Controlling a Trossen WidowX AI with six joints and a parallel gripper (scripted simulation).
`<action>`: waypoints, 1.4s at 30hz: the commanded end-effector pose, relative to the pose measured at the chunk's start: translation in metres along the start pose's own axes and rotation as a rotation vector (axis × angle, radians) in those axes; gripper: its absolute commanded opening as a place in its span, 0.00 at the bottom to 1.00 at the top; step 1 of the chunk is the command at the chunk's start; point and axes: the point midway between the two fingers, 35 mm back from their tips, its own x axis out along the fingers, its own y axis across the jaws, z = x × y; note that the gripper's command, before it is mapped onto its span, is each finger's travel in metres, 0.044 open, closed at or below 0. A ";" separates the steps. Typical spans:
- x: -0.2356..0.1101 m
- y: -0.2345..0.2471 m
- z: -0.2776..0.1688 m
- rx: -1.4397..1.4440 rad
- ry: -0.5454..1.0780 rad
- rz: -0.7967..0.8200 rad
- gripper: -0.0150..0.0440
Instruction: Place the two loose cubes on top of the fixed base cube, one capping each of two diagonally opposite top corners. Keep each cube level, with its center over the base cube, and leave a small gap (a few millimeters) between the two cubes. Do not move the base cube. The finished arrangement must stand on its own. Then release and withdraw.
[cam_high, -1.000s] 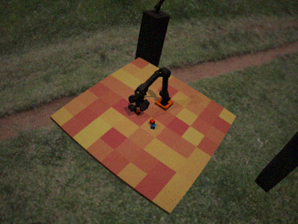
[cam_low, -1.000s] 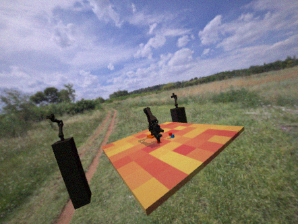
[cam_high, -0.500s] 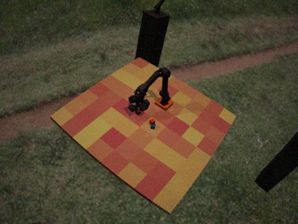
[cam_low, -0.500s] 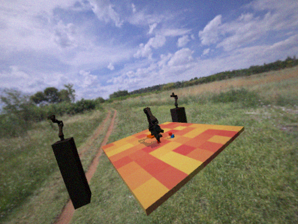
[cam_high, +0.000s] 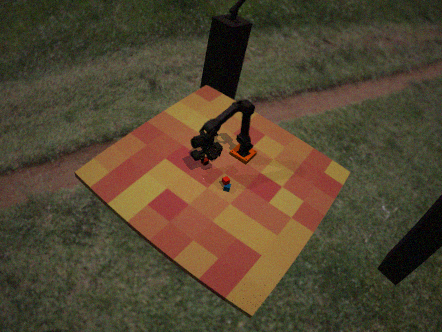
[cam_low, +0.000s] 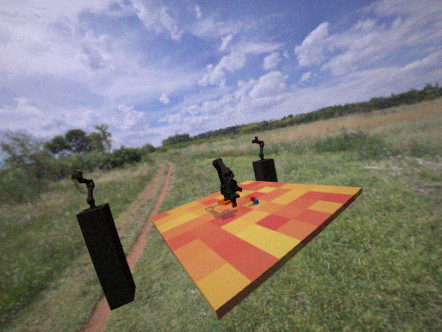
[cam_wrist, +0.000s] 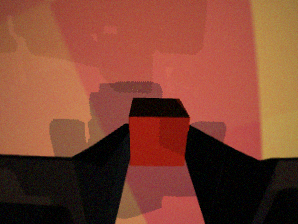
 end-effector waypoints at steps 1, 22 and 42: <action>-0.013 -0.002 -0.001 0.004 0.003 -0.006 0.43; -0.063 0.002 0.007 0.007 0.001 -0.006 0.43; -0.061 -0.006 0.066 0.035 -0.009 -0.007 0.43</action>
